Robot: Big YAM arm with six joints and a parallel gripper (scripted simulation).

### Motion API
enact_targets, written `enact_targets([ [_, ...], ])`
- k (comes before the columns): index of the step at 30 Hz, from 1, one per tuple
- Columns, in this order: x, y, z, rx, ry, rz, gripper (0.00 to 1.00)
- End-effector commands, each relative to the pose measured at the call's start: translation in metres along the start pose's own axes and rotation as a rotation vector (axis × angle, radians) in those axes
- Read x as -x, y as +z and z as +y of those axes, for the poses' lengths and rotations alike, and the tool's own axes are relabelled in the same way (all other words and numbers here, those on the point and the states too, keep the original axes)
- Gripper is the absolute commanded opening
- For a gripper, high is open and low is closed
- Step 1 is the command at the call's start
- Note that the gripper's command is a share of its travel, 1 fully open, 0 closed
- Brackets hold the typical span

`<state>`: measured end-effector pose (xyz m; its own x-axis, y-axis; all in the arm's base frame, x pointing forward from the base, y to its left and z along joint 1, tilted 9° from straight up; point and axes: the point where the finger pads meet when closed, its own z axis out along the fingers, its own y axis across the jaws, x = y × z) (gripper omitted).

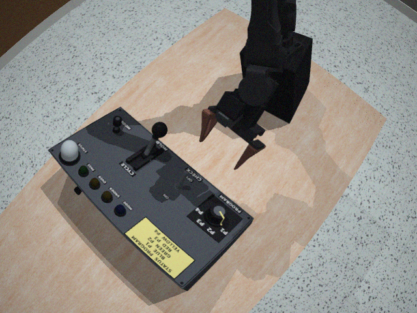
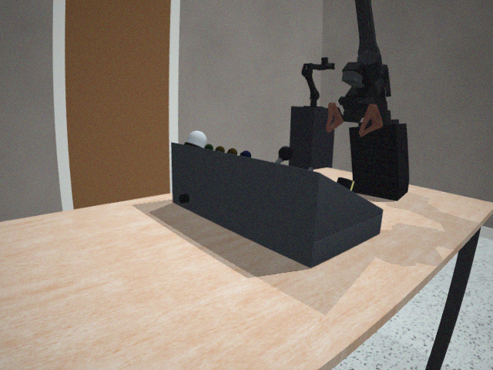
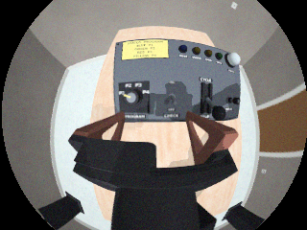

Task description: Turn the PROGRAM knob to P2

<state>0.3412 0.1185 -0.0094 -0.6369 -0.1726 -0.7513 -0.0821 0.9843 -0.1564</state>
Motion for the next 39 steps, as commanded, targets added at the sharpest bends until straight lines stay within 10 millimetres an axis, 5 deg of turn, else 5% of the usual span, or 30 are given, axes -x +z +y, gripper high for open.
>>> enact_targets([
  [1, 0.019, 0.004, -0.004, 0.003, 0.001, -0.023, 1.0],
  [5, 0.032, 0.015, -0.034, 0.004, 0.003, -0.014, 1.0],
  [11, 0.037, 0.025, -0.117, 0.004, -0.004, 0.008, 1.0],
  [24, 0.027, 0.002, -0.237, -0.019, -0.026, -0.041, 1.0],
  [29, 0.004, 0.0, -0.24, -0.003, -0.015, -0.007, 1.0],
  [39, 0.007, 0.0, -0.235, 0.004, -0.026, -0.012, 1.0],
])
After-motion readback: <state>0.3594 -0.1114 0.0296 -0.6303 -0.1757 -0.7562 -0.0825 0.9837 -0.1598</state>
